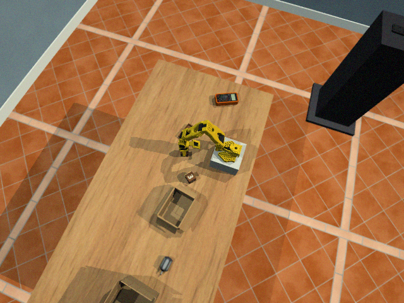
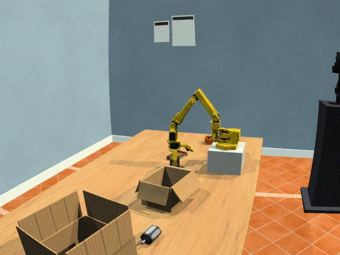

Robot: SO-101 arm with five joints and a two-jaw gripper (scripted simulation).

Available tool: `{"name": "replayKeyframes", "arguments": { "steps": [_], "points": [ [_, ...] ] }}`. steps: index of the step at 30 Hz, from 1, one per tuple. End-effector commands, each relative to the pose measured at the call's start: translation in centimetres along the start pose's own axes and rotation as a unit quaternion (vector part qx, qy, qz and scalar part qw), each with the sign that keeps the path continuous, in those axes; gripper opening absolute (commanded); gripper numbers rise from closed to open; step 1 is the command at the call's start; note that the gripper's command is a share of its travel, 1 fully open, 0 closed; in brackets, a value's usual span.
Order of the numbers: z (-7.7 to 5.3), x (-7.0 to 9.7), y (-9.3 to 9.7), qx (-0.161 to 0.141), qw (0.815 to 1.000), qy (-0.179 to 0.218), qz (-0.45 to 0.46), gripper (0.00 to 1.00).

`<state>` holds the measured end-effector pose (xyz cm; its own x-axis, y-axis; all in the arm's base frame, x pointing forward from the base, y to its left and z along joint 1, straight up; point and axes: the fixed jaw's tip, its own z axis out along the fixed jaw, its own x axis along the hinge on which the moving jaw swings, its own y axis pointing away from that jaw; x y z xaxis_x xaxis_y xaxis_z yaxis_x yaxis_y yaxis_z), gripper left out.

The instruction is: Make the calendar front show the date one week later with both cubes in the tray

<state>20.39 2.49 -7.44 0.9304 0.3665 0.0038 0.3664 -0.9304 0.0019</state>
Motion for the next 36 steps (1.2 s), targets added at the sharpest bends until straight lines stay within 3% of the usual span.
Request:
{"name": "replayKeyframes", "arguments": {
  "steps": [1, 18, 30, 36],
  "points": [
    [0.1, 0.0, -0.2, 0.000, 1.000, 0.001, 0.002, 0.22],
    [0.1, 0.0, -0.2, 0.000, 1.000, 0.001, 0.002, 0.02],
    [0.0, 0.0, -0.2, 0.000, 1.000, 0.001, 0.002, 0.00],
    [-0.9, 0.2, -0.1, 0.000, 1.000, 0.001, 0.002, 0.00]
  ]
}}
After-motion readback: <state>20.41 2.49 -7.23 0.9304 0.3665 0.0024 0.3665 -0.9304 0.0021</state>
